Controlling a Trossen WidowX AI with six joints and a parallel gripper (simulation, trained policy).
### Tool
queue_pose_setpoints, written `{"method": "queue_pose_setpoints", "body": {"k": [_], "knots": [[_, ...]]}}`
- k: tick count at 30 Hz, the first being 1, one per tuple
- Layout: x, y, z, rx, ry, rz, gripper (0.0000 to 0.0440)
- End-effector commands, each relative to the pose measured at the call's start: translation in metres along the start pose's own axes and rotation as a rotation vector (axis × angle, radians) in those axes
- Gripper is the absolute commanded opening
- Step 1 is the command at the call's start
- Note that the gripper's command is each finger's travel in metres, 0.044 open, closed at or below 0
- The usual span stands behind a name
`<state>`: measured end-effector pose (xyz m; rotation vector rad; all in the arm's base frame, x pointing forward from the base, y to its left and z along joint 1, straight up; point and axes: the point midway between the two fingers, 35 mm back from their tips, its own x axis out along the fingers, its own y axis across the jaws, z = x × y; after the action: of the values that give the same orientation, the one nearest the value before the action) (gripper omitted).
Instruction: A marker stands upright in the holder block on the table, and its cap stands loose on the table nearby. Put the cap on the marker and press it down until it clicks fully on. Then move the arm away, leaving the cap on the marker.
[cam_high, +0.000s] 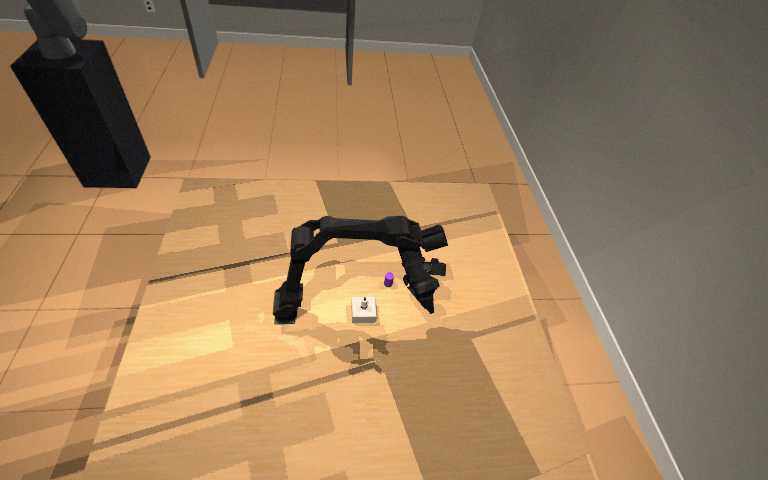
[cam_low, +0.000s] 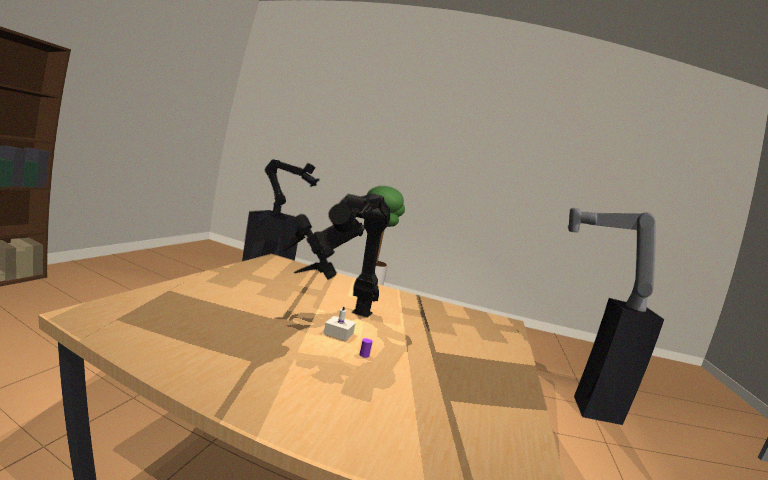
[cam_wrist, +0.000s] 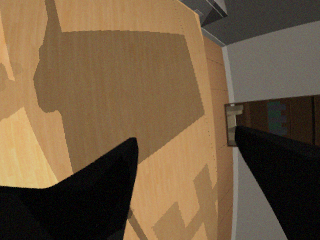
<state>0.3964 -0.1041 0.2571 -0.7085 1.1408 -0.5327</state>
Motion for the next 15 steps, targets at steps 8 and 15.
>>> {"method": "queue_pose_setpoints", "body": {"k": [8, 15], "knots": [[-0.003, 0.036, 0.006, 0.002, 0.017, 0.102, 0.0319], [-0.007, 0.058, 0.008, 0.005, 0.034, 0.166, 0.0321]]}}
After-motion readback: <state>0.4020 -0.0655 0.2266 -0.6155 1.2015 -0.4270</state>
